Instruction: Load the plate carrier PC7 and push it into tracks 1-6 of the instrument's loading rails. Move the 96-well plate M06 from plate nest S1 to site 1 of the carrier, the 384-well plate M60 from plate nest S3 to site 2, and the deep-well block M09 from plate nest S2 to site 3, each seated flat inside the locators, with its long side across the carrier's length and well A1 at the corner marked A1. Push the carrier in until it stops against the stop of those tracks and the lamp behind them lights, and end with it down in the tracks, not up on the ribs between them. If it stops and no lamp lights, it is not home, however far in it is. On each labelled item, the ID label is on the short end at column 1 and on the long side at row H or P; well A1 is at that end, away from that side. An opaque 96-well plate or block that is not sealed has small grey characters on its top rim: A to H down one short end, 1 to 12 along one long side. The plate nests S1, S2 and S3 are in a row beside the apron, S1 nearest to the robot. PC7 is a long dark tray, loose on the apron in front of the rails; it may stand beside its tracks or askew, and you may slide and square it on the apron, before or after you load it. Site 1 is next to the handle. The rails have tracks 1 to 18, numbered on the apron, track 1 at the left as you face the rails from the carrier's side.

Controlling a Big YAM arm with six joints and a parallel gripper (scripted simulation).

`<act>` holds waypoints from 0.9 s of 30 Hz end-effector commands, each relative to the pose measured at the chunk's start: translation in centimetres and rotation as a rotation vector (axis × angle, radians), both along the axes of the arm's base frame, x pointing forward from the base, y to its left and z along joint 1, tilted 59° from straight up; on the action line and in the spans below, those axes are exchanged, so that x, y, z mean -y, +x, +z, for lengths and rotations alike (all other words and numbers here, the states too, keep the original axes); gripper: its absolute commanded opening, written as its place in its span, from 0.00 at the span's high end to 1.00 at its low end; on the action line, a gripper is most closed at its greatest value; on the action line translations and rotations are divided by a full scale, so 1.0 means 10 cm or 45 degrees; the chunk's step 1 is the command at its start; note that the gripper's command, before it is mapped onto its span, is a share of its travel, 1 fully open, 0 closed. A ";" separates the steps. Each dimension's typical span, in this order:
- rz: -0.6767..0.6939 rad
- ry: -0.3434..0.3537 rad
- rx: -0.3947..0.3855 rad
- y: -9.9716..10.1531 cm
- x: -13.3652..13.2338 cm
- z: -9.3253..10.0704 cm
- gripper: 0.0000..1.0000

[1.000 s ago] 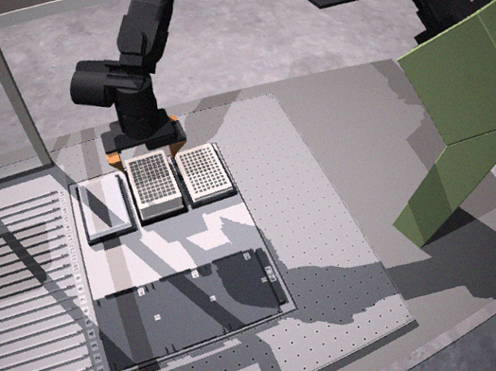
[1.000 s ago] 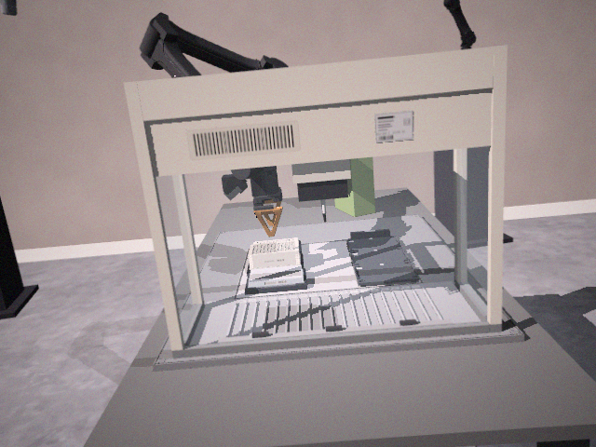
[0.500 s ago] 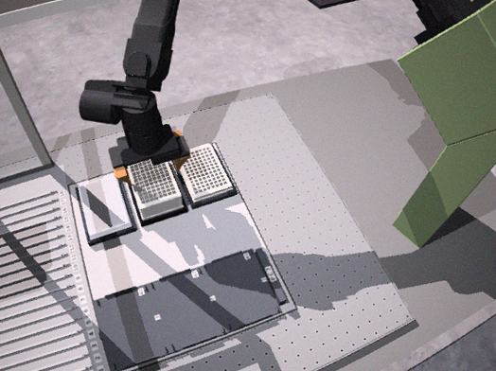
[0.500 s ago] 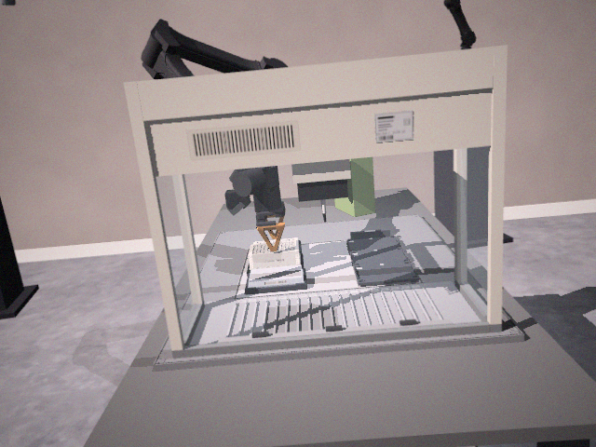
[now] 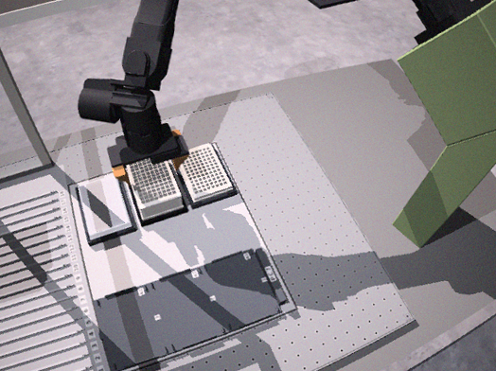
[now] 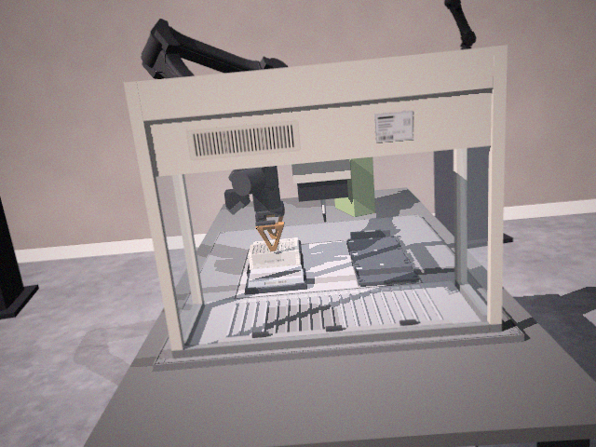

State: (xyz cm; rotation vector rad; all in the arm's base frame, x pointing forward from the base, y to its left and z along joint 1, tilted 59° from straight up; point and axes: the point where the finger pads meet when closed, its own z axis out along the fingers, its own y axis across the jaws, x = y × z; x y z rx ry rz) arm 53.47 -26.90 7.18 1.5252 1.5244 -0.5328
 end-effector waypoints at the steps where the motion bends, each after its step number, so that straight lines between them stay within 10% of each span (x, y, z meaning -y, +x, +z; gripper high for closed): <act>1: 0.049 -0.018 0.036 0.14 -0.16 0.18 0.00; 27: 0.046 -0.010 0.013 0.14 -0.17 0.11 0.00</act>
